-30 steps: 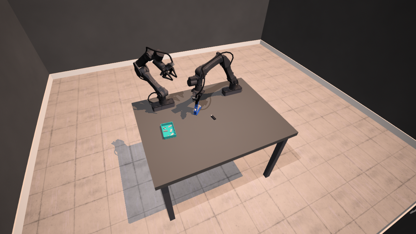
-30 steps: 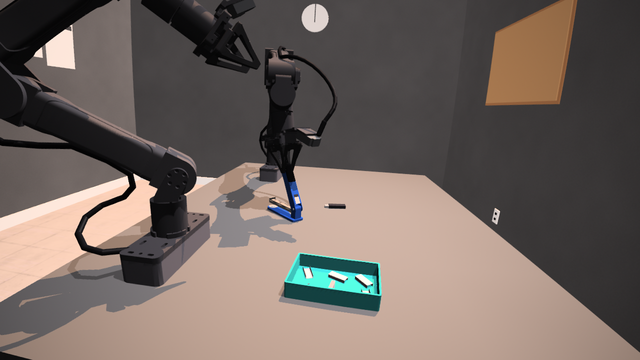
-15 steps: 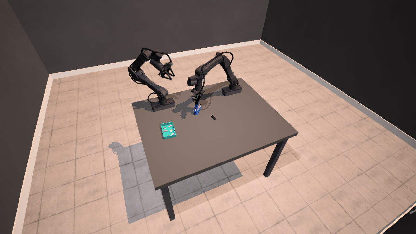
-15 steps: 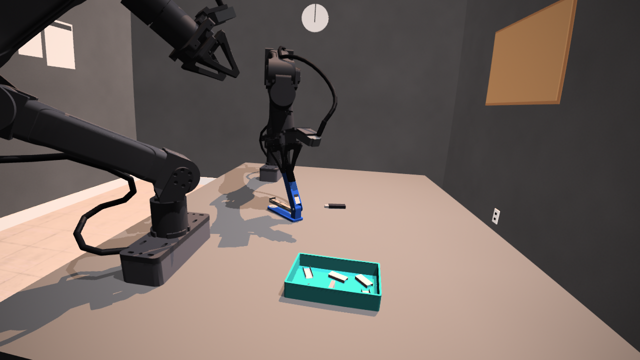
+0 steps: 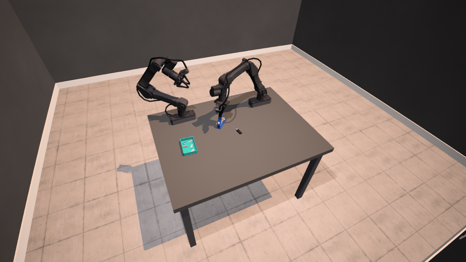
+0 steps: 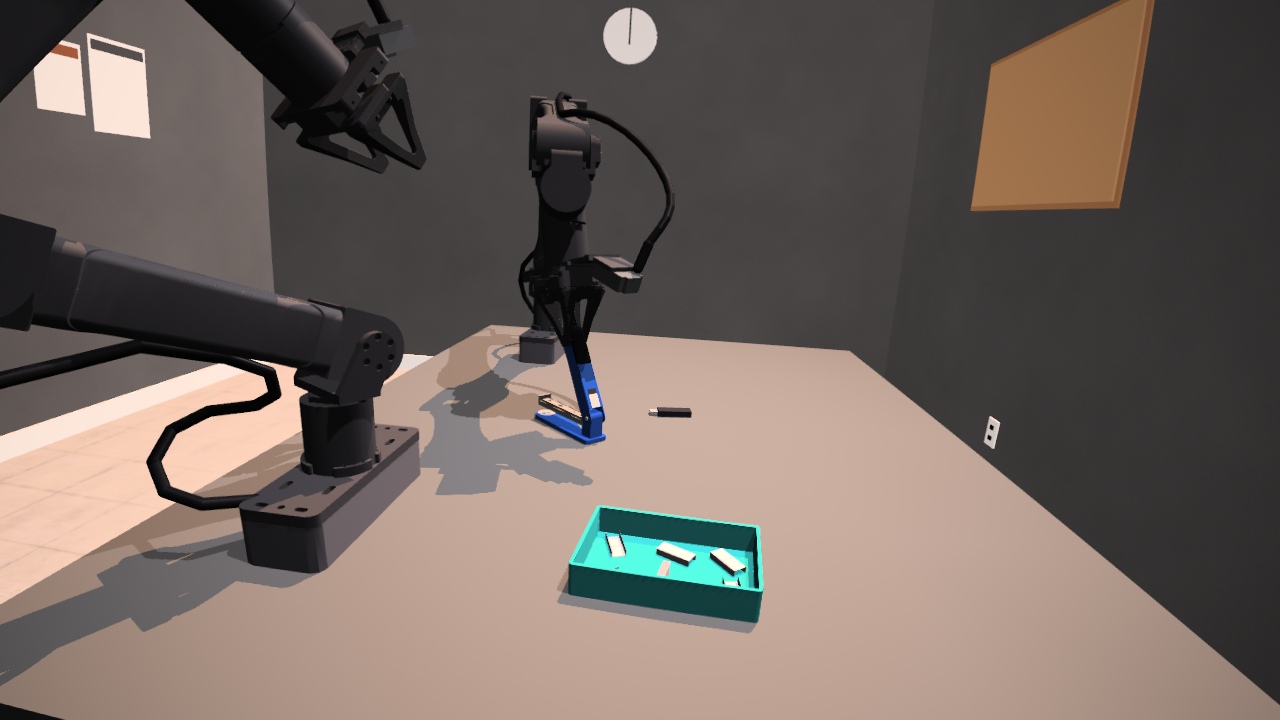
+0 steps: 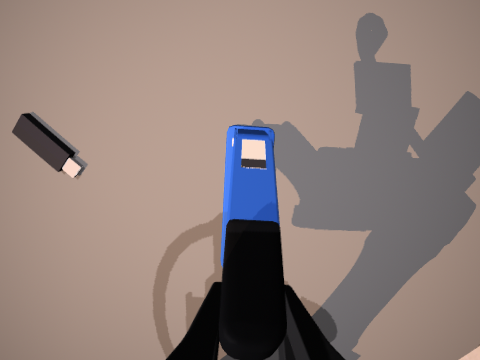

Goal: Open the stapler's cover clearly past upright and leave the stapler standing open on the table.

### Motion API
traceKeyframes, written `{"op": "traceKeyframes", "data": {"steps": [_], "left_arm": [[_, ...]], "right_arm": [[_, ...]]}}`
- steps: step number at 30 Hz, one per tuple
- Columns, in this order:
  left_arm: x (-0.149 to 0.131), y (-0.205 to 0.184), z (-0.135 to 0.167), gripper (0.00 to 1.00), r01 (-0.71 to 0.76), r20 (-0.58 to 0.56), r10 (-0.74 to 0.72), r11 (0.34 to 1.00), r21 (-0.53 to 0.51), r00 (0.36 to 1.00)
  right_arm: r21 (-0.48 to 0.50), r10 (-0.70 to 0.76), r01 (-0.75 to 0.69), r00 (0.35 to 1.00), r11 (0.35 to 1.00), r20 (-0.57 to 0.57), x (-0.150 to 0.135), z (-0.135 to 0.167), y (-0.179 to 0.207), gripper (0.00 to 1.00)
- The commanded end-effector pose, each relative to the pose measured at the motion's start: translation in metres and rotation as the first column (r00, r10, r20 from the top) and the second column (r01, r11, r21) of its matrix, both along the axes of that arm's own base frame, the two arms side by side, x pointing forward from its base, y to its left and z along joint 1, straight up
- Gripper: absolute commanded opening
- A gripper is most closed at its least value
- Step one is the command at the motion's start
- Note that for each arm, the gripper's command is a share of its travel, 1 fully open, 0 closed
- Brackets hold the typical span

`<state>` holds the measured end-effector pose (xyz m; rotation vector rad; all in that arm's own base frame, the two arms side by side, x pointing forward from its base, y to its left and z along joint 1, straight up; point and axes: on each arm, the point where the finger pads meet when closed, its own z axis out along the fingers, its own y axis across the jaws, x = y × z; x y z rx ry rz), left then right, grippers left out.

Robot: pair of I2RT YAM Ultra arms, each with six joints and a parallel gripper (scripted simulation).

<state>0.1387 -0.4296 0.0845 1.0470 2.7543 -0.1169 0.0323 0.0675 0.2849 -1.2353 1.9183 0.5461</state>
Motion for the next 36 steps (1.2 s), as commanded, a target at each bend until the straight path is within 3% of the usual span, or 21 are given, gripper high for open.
{"op": "traceKeyframes", "data": {"steps": [1, 8, 10, 11, 36], "left_arm": [[0.001, 0.003, 0.006, 0.17, -0.002, -0.002, 0.002, 1.000, 0.005, 1.000], [0.001, 0.003, 0.006, 0.17, -0.002, -0.002, 0.002, 1.000, 0.005, 1.000], [0.001, 0.003, 0.006, 0.40, -0.002, -0.002, 0.002, 1.000, 0.005, 1.000], [0.001, 0.003, 0.006, 0.42, -0.002, -0.002, 0.002, 1.000, 0.005, 1.000], [-0.008, 0.001, 0.051, 0.42, -0.004, 0.000, 0.004, 1.000, 0.016, 1.000]], "right_arm": [[0.020, -0.006, 0.006, 1.000, 1.000, 0.004, -0.003, 0.006, -0.005, 0.56], [0.004, -0.007, 0.007, 1.000, 1.000, -0.005, -0.002, 0.003, -0.003, 0.56], [0.004, -0.007, 0.007, 1.000, 1.000, -0.005, -0.002, 0.003, -0.003, 0.56], [0.004, -0.007, 0.007, 1.000, 1.000, -0.005, -0.002, 0.003, -0.003, 0.56], [0.004, -0.007, 0.007, 1.000, 1.000, -0.005, -0.002, 0.003, -0.003, 0.56]]}}
